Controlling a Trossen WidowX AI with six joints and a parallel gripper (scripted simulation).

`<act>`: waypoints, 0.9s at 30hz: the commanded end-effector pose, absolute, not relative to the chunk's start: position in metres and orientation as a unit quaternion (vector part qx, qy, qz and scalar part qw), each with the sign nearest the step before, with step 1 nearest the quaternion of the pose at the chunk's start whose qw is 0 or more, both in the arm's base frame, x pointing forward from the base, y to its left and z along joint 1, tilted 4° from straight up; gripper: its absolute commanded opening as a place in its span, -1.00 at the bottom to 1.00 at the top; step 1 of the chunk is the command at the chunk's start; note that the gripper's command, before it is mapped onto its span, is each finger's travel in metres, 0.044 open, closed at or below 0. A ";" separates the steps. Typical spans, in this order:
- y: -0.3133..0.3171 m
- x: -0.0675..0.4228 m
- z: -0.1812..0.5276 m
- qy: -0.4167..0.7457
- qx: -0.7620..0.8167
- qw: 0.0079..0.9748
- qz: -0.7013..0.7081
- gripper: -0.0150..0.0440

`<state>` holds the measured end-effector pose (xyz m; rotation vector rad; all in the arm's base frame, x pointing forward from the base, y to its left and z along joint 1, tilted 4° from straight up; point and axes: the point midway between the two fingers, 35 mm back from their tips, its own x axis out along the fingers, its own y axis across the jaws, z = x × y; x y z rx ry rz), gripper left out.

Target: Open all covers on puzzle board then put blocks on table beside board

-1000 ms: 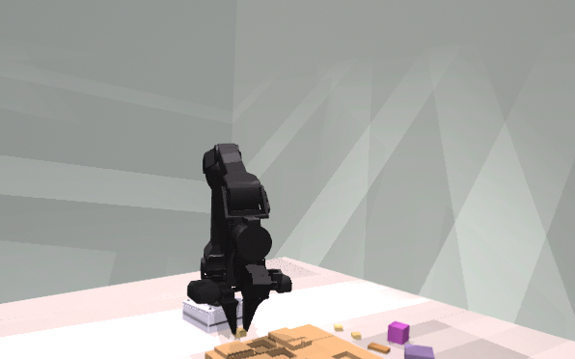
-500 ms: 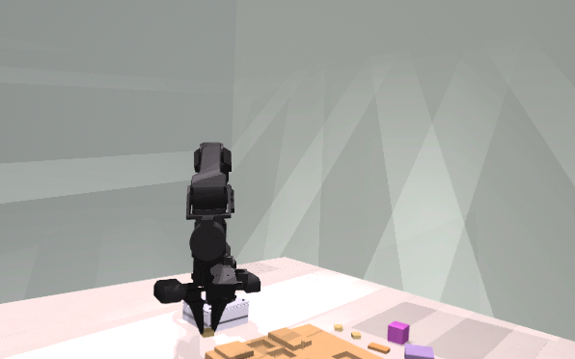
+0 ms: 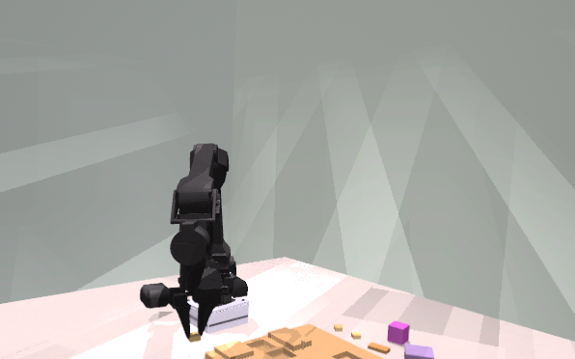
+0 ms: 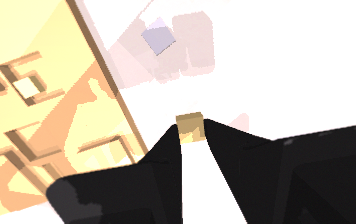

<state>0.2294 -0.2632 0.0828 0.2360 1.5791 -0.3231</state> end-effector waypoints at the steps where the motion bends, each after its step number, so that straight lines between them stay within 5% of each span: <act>1: -0.263 0.227 0.073 0.709 0.105 0.683 -0.140 -0.22; 27: -0.266 0.227 0.030 0.709 0.105 0.683 -0.141 -0.22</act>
